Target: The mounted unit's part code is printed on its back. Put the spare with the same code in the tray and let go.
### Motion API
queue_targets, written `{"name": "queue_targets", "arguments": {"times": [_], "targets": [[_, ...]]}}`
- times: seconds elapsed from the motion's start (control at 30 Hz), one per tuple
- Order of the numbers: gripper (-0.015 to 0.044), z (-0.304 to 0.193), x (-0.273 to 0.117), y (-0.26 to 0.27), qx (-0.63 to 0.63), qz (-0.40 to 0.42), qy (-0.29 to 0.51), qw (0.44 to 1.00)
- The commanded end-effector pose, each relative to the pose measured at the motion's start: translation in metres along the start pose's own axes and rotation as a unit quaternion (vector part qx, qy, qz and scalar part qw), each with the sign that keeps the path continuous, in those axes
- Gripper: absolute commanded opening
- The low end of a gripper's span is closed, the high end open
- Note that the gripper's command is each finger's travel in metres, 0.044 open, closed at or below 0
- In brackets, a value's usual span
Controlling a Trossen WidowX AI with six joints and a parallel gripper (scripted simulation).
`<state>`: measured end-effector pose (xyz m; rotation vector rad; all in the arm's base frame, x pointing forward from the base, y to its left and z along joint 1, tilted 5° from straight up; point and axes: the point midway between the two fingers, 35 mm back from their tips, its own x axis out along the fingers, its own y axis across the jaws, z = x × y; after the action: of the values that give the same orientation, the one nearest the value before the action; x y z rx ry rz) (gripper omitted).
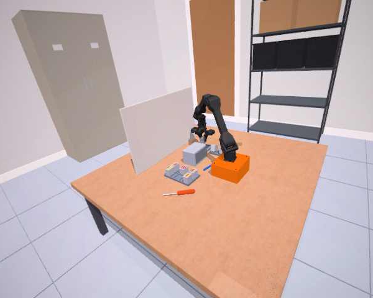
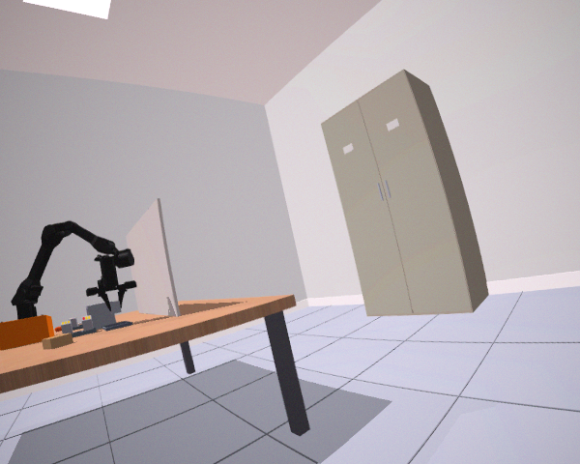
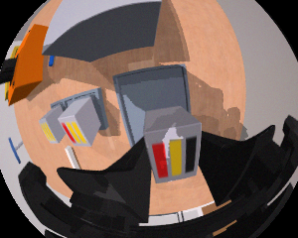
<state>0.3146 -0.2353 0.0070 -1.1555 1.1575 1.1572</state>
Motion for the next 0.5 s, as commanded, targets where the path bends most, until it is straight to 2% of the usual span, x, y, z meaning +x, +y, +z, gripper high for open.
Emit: {"name": "queue_targets", "arguments": {"times": [0.0, 0.47], "targets": [[0.0000, 0.002, 0.006, 0.001, 0.003, 0.000, -0.004, 1.000], [0.0000, 0.003, 0.020, 0.002, 0.003, 0.000, -0.004, 1.000]]}}
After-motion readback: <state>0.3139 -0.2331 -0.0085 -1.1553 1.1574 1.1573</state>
